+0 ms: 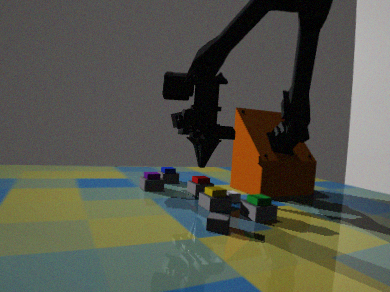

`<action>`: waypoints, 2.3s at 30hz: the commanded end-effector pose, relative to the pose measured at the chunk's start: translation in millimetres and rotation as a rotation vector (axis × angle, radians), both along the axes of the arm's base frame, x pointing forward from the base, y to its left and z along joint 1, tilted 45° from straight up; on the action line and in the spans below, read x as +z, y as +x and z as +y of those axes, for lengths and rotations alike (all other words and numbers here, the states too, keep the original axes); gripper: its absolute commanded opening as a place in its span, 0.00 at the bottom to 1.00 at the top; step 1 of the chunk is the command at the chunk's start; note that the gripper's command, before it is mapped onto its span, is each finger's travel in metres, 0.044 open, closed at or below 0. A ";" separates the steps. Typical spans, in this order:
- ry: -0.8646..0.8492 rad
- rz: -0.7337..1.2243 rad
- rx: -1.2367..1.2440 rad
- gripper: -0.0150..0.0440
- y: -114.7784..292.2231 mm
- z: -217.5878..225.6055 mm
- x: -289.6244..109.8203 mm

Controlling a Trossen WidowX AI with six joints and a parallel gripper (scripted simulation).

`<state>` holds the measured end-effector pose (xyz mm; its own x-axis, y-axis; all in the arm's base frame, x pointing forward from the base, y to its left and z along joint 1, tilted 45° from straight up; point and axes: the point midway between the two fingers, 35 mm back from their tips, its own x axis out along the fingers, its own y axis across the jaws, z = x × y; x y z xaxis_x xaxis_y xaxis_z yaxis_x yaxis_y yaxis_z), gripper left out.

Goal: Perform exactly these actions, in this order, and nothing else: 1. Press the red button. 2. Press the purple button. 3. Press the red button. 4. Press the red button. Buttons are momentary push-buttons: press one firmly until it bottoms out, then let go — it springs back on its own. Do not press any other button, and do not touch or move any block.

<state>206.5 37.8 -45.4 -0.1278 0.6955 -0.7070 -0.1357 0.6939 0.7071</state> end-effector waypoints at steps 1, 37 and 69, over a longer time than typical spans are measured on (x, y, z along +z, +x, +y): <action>-0.003 0.000 0.006 0.29 -0.6 -0.4 0.1; -0.001 0.001 0.006 0.29 -5.0 20.9 -21.0; 0.007 0.000 0.006 0.93 9.3 123.8 212.3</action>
